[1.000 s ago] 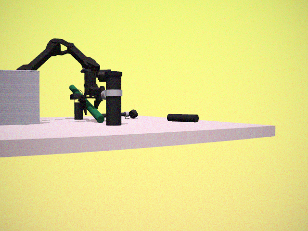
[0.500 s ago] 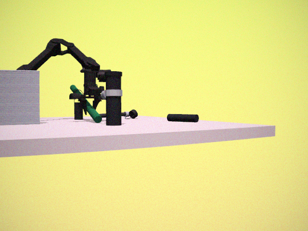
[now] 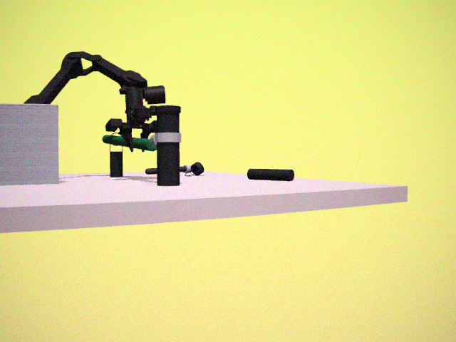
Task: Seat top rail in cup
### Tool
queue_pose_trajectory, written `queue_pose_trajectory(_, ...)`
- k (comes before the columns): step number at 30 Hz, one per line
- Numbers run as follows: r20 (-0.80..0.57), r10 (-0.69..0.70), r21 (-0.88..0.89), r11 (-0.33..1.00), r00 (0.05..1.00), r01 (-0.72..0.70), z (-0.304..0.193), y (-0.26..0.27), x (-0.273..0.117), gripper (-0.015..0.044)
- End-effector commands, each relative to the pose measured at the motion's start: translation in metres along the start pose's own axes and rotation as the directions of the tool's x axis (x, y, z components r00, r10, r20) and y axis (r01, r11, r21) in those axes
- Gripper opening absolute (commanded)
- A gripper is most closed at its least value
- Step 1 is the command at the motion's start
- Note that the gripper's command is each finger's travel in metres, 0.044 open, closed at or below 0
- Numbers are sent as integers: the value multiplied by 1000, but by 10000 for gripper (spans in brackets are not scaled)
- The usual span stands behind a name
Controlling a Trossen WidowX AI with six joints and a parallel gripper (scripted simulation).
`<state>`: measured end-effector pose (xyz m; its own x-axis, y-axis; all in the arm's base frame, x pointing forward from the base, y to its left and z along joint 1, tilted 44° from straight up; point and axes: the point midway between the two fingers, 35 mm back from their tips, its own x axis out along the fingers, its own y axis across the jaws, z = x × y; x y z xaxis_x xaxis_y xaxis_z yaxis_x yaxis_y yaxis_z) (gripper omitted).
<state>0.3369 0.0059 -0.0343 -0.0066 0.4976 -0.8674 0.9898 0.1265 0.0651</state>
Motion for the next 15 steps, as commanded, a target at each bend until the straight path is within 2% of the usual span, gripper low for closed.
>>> queue_pose_trajectory(1, 33, 8, -5, 1000, 999, -8, 6, 2, -10, 0)
queue_pose_trajectory(15, 15, -3, 1, 1000, 1000, 3, 1, 0, -4, 0)
